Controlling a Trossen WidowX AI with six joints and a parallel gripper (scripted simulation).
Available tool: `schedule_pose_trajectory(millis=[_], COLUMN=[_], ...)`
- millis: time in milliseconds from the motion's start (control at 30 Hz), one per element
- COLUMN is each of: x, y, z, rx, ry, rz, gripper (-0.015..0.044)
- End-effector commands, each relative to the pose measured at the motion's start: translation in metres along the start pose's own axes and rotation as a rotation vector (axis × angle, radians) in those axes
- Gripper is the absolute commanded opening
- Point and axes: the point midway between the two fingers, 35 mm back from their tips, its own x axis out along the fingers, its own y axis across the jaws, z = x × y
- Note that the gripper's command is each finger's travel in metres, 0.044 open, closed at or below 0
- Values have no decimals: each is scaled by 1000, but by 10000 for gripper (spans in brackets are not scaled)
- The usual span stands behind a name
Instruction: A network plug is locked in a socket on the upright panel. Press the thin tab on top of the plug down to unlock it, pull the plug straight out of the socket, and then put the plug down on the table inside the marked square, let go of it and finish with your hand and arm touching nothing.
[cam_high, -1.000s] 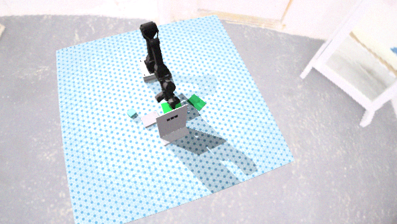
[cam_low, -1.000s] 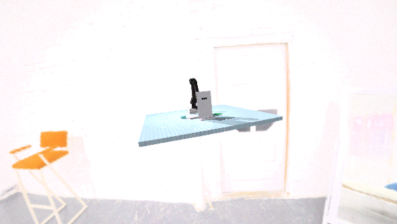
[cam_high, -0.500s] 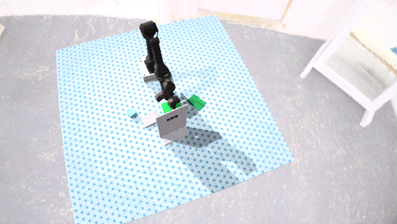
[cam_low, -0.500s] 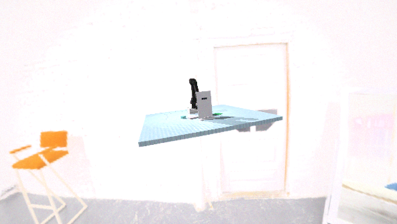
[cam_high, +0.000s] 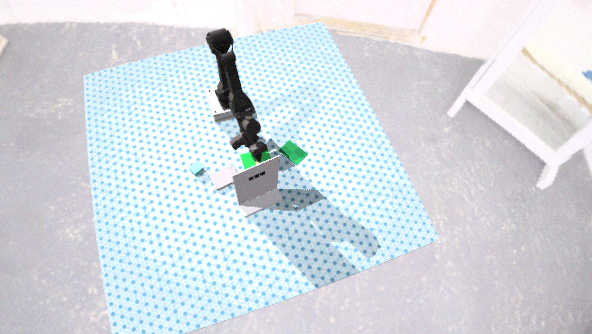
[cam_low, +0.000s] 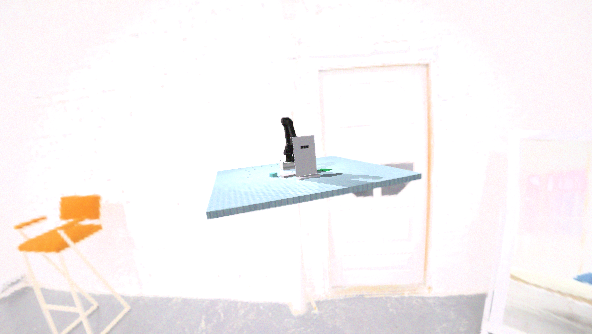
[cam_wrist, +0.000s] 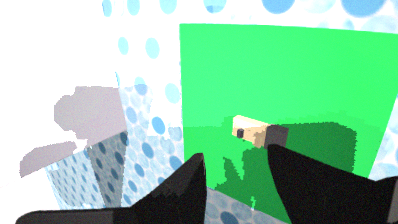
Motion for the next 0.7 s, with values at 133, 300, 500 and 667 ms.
schedule_pose_trajectory(millis=[133, 300, 500, 667], x=[-7, -10, -14, -18], y=[0, 0, 1, 6], z=[0, 0, 1, 1], rx=[-2, -1, -1, -1], ry=[0, 0, -1, -1], rz=[1, 1, 1, 1], gripper=[156, 156, 156, 156])
